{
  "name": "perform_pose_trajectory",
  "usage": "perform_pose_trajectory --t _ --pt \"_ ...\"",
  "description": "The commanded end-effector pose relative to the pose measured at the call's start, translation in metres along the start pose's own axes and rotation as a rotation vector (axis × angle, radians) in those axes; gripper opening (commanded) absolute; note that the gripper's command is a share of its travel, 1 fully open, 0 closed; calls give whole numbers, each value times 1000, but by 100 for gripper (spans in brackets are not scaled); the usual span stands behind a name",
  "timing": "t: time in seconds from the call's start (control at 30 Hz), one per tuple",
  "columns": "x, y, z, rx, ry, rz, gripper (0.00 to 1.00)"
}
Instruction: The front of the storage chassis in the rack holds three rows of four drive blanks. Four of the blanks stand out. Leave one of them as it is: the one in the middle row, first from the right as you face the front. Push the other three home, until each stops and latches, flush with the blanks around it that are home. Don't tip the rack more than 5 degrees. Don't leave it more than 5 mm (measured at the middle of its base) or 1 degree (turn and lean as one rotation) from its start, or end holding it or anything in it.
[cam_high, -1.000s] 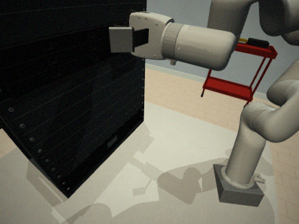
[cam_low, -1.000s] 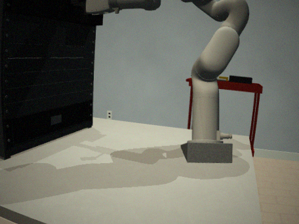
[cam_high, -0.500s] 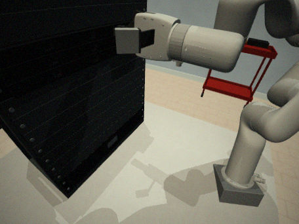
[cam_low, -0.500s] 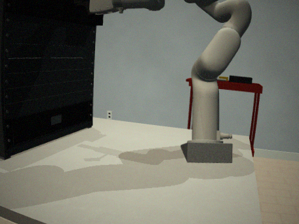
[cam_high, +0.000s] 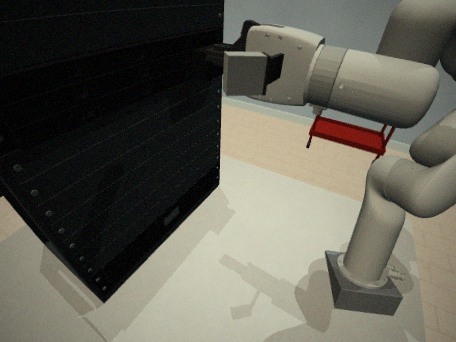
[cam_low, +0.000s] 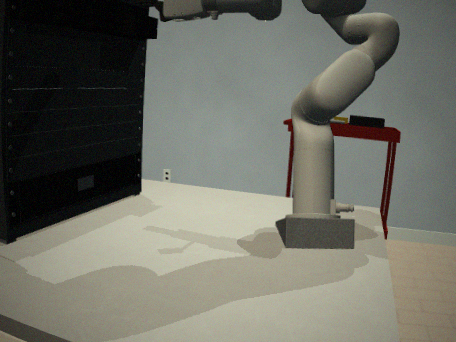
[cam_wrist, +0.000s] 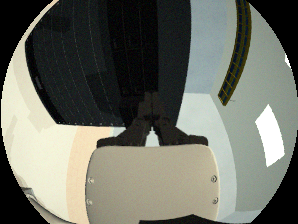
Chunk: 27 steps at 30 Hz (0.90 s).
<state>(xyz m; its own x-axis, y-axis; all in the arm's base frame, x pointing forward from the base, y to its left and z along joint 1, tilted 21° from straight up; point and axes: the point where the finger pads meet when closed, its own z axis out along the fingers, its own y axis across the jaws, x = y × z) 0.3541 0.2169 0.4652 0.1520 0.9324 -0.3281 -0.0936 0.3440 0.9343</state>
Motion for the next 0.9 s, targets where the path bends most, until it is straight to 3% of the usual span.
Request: perform_pose_trajectory --t 0.0,0.5,0.87 --pt "-1 2 -8 1 -2 2 0" --pt "-13 -5 -9 1 -2 2 0" --pt "-64 -33 -11 1 -2 2 0"
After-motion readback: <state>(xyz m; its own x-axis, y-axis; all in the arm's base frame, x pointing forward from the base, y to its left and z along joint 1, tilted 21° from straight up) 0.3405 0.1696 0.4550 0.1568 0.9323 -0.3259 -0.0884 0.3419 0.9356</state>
